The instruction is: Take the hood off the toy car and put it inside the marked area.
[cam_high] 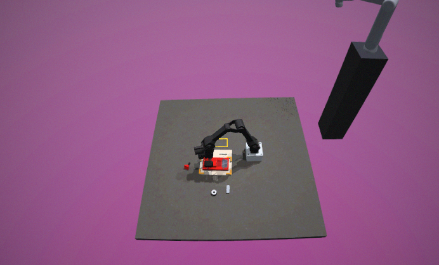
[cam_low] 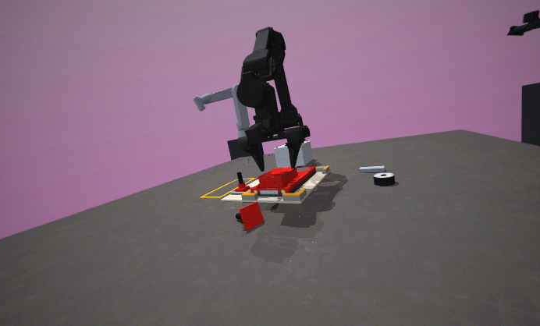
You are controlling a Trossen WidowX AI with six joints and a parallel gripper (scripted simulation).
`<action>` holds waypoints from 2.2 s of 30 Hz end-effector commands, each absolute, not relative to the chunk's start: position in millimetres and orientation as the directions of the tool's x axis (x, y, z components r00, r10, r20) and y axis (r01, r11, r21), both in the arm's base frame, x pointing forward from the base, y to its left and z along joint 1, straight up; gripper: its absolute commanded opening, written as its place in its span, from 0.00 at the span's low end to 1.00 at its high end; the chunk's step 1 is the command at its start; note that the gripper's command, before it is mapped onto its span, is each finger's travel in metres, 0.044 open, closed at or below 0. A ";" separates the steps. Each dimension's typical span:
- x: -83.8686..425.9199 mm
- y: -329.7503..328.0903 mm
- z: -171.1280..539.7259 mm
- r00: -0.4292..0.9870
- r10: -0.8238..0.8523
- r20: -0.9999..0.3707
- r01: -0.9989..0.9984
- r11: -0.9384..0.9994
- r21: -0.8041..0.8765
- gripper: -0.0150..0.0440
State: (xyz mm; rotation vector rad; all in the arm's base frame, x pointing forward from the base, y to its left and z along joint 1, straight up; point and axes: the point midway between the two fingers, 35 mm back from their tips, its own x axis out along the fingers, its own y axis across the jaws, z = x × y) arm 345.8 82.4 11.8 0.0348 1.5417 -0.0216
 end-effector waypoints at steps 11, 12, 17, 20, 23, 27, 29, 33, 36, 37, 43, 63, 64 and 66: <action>344.7 82.6 2.7 0.021 0.009 -1.000 0.030 1.000 0.010 1.00; 344.7 82.6 2.2 0.021 0.009 -1.000 0.030 1.000 0.010 1.00; 344.8 82.6 -0.2 0.021 0.009 -1.000 0.030 1.000 0.010 1.00; 344.8 82.6 -1.7 0.021 0.009 -1.000 0.030 1.000 0.010 1.00; 344.8 82.6 -3.2 0.021 0.009 -1.000 0.030 1.000 0.010 1.00; 344.8 82.6 -5.2 0.021 0.009 -1.000 0.030 1.000 0.010 1.00; 344.8 82.6 -6.1 0.021 0.009 -1.000 0.030 1.000 0.010 1.00; 344.8 82.6 -8.1 0.021 0.009 -1.000 0.030 1.000 0.010 1.00; 344.8 82.6 -9.6 0.021 0.009 -1.000 0.030 1.000 0.010 1.00; 344.8 82.6 -10.1 0.021 0.009 -1.000 0.030 1.000 0.010 1.00; 344.8 82.6 -10.8 0.021 0.009 -1.000 0.030 1.000 0.010 1.00; 346.4 82.5 -6.4 0.029 0.008 -1.000 0.031 0.999 0.009 0.54; 346.4 82.5 -5.9 0.029 0.008 -1.000 0.031 0.999 0.009 0.50; 346.4 82.5 -4.6 0.029 0.008 -1.000 0.031 0.999 0.009 0.41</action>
